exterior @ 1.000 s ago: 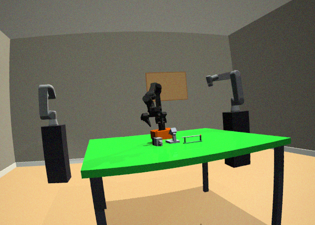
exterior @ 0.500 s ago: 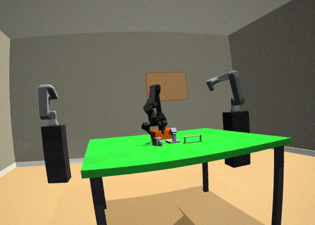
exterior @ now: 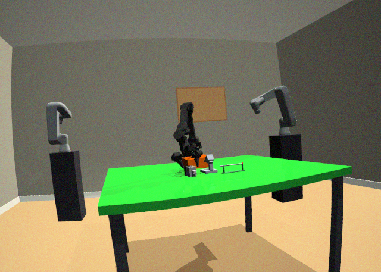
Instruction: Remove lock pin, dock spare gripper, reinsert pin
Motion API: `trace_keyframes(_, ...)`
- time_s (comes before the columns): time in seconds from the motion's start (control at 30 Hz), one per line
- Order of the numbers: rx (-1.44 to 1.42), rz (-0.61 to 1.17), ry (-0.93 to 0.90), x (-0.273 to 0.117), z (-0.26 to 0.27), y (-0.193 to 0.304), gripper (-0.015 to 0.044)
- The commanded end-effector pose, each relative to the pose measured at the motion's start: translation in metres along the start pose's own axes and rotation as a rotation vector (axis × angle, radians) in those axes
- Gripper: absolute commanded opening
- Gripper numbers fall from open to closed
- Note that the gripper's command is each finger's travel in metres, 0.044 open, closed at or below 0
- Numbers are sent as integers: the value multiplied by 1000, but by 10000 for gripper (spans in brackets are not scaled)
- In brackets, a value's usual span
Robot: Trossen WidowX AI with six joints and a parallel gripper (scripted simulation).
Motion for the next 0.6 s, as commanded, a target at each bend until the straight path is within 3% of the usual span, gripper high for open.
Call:
trace_keyframes(0.0, -5, -1, -7, 5, 2, 4, 440)
trace_keyframes(0.57, -5, -1, -7, 28, 8, 19, 440)
Point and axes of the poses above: the point midway between the two fingers, 35 mm back from their tips, its own x axis out along the fingers, its own z axis across the jaws, y = z × x, the point moved 5 cm from there along -x, back along the fingers, and after that the axes turned 15 degrees about -x, right-handed, at the moved point
